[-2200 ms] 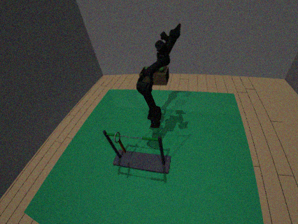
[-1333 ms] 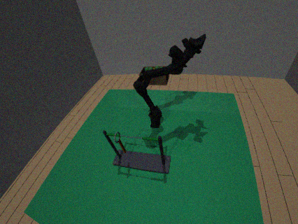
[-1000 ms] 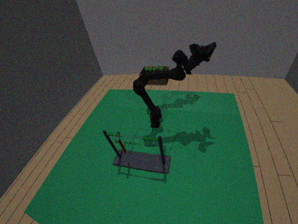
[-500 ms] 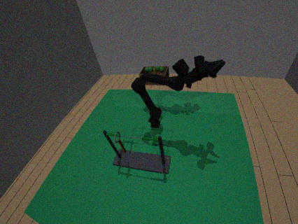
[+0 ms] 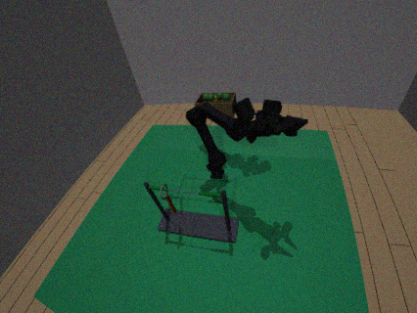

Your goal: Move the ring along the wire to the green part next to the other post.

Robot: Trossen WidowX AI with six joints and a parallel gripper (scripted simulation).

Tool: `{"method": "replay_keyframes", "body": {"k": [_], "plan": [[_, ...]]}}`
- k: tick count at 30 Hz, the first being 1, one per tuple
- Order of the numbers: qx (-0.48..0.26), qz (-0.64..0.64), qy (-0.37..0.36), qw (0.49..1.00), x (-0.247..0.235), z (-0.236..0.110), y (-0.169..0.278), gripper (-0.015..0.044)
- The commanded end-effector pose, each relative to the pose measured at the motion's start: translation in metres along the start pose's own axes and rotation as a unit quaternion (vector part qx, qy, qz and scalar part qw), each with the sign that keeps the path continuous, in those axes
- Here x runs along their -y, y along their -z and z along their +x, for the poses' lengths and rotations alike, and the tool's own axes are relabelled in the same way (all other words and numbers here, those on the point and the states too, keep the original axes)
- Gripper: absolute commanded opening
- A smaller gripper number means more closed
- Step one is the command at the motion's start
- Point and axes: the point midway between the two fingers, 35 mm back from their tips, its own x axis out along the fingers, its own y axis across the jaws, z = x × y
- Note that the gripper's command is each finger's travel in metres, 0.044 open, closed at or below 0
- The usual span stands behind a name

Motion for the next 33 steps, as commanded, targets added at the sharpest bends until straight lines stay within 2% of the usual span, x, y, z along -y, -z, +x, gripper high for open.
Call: {"method": "replay_keyframes", "body": {"k": [1, 16, 33], "plan": [[-0.028, -0.006, 0.019, 0.999, 0.021, -0.008, 0.023, 0.016], [-0.151, -0.028, 0.127, 0.98, 0.127, -0.068, 0.106, 0.016], [-0.267, -0.021, 0.279, 0.922, 0.231, -0.188, 0.156, 0.016]]}}
